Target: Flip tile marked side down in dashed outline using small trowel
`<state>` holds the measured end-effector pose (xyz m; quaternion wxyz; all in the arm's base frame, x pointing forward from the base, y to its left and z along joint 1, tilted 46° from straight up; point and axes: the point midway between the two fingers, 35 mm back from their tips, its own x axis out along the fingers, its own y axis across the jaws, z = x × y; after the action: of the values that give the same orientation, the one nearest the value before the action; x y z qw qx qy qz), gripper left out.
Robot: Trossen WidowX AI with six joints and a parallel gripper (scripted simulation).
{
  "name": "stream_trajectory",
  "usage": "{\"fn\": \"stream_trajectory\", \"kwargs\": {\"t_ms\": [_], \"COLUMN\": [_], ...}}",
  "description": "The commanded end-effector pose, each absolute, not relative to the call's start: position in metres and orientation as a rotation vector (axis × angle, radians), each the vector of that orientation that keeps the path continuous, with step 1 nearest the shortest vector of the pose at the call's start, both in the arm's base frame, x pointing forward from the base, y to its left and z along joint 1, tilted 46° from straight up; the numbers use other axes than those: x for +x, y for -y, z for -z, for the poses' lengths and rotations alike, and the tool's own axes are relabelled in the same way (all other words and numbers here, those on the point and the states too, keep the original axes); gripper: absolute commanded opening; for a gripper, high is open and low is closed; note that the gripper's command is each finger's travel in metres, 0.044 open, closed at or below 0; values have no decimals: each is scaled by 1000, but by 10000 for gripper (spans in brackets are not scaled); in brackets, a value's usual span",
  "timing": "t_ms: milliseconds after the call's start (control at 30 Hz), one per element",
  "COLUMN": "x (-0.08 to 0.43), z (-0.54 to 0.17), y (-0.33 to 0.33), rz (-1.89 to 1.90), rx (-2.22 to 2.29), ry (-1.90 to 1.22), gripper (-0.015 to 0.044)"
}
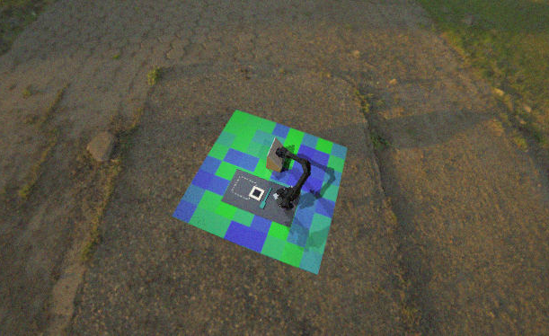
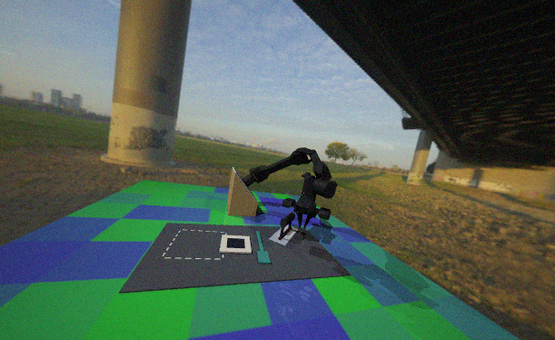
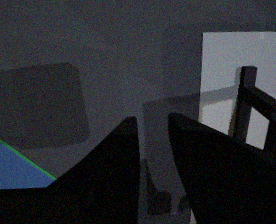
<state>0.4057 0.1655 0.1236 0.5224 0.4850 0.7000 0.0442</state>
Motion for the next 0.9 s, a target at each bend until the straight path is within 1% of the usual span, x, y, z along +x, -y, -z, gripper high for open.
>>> {"fn": "stream_trajectory", "kwargs": {"t_ms": [0, 433, 567, 867], "x": [406, 406, 406, 406], "z": [-124, -124, -124, -124], "y": [-166, -166, -166, -166], "rz": [-106, -106, -106, -106], "rx": [1162, 1162, 1162, 1162], "ry": [-1676, -1676, -1676, -1676], "gripper": [0, 0, 100, 100]}}
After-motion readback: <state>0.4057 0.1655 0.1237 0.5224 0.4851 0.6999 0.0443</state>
